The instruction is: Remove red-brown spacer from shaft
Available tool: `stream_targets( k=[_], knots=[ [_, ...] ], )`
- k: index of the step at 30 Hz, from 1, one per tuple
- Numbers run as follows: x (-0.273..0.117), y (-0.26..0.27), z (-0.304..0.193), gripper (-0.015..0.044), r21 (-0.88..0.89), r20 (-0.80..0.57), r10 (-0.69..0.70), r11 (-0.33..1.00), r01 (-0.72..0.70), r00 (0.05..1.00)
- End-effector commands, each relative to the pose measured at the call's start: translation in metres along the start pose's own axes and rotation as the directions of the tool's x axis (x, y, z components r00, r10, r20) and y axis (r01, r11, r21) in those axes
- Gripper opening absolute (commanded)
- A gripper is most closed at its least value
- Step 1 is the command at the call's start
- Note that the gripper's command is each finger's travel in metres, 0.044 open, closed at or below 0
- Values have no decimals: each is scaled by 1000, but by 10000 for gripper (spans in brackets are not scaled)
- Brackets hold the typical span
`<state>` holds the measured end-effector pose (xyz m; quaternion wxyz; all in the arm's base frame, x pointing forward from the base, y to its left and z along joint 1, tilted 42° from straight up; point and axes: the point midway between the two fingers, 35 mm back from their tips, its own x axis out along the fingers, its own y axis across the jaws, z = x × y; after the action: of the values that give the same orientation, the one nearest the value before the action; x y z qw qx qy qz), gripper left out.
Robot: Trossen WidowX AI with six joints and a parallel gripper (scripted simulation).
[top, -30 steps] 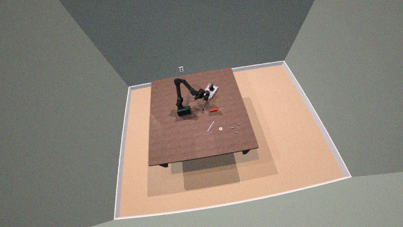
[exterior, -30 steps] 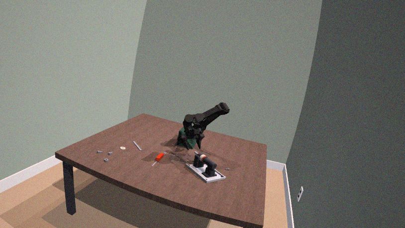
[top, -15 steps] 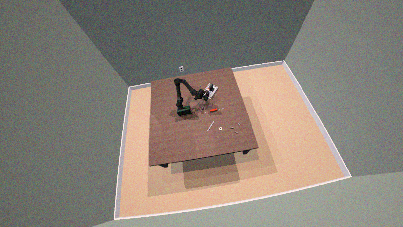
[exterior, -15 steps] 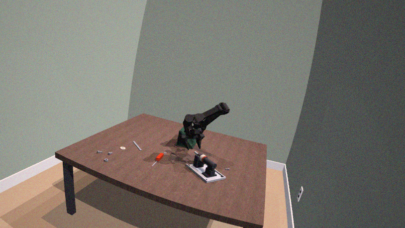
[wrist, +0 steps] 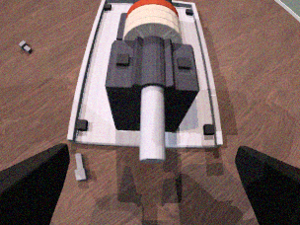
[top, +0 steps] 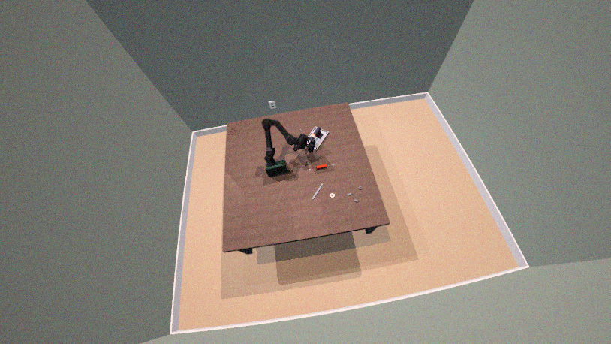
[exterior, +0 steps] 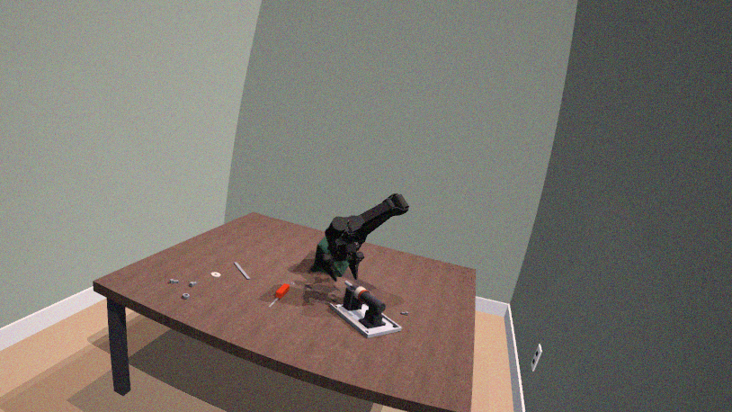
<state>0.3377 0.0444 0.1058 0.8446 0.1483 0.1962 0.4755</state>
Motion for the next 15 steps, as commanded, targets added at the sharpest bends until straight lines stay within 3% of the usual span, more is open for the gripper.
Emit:
stream_targets(
  k=[1,15],
  knots=[
    [8,-1,-2,440,11,-4,-3,1000,3,1000],
    [29,2,-1,440,12,6,-1,1000,1,1000]
  ],
)
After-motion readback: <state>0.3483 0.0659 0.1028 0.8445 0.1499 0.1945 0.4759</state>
